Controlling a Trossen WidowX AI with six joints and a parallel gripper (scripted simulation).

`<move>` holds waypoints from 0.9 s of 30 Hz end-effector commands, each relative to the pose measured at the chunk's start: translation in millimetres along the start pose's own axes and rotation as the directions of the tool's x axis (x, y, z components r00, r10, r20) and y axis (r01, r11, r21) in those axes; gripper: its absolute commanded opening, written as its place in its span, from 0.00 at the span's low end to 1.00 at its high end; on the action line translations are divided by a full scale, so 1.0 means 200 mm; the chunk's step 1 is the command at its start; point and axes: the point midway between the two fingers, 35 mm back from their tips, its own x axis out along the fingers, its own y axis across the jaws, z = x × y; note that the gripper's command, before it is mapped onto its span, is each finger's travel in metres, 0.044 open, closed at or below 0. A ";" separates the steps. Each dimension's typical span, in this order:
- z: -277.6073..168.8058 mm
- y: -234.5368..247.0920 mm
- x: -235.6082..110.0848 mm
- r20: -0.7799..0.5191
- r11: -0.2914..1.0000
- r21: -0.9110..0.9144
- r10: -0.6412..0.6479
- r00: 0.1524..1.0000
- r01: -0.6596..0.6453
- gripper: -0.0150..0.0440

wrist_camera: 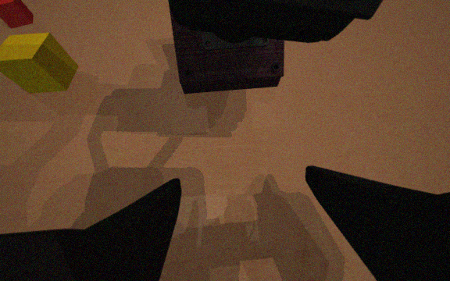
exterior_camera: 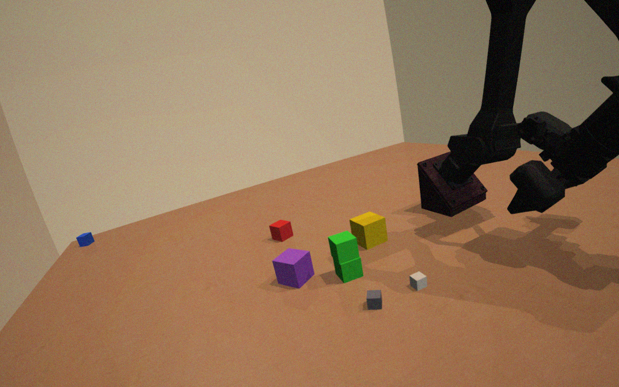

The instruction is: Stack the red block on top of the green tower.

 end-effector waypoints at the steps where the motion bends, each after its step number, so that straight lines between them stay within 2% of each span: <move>1: 0.00 0.00 0.00 0.000 1.000 -0.002 0.000 1.000 0.000 0.98; 2: 0.00 0.01 0.00 0.000 1.000 -0.007 0.000 1.000 0.000 1.00; 14: -0.12 0.22 -0.05 -0.018 0.972 -0.236 -0.006 1.000 0.002 1.00; 27: -0.17 0.57 -0.08 -0.045 0.868 -0.497 -0.003 0.999 -0.020 1.00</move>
